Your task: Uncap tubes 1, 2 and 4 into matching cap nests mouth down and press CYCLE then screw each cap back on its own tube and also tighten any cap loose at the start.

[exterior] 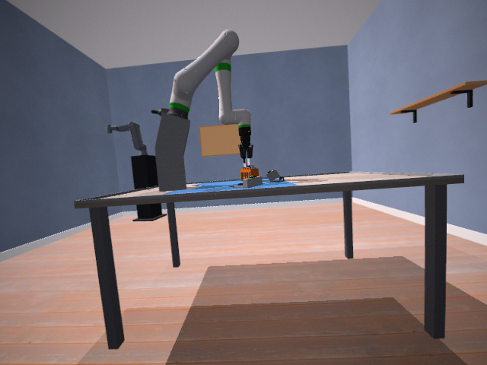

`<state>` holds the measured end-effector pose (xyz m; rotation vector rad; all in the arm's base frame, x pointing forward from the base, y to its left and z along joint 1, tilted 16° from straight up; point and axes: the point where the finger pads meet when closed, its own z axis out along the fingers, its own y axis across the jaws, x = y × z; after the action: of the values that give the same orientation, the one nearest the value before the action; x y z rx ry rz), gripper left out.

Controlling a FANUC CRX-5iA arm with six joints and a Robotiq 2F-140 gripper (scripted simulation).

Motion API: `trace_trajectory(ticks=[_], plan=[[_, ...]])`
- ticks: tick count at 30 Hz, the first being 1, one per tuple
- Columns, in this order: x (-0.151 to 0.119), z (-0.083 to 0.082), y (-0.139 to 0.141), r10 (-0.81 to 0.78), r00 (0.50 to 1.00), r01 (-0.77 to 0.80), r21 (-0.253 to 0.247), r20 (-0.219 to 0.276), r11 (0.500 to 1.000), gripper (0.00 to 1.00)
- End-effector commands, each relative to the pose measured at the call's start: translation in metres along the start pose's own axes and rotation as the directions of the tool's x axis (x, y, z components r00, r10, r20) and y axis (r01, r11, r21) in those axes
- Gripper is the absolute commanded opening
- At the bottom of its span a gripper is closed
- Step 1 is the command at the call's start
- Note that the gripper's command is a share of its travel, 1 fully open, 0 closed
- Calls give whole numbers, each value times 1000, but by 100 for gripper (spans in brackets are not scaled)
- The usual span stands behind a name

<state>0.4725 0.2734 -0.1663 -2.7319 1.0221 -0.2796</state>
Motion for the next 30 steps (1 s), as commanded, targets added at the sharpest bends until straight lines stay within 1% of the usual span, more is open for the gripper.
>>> trace_trajectory(ticks=[1, 7, 10, 14, 16, 22, 23, 27, 28, 30], plan=[[0, 0, 0, 78, 997, -78, -3, 0, 997, 0], [0, 0, 0, 275, 962, -275, -3, 0, 962, 0], [0, 1, 0, 369, 929, -369, -3, 0, 929, 0], [0, 1, 0, 489, 872, -489, -3, -1, 872, 0], [0, 1, 0, 489, 872, -489, -3, -1, 872, 0], [0, 1, 0, 653, 757, -653, -2, -1, 757, 0], [0, 1, 0, 667, 745, -667, -2, -1, 745, 0], [0, 1, 0, 667, 745, -667, -2, -1, 745, 0], [0, 1, 0, 667, 745, -667, -2, -1, 745, 35], [0, 1, 0, 667, 745, -667, -2, -1, 745, 35]])
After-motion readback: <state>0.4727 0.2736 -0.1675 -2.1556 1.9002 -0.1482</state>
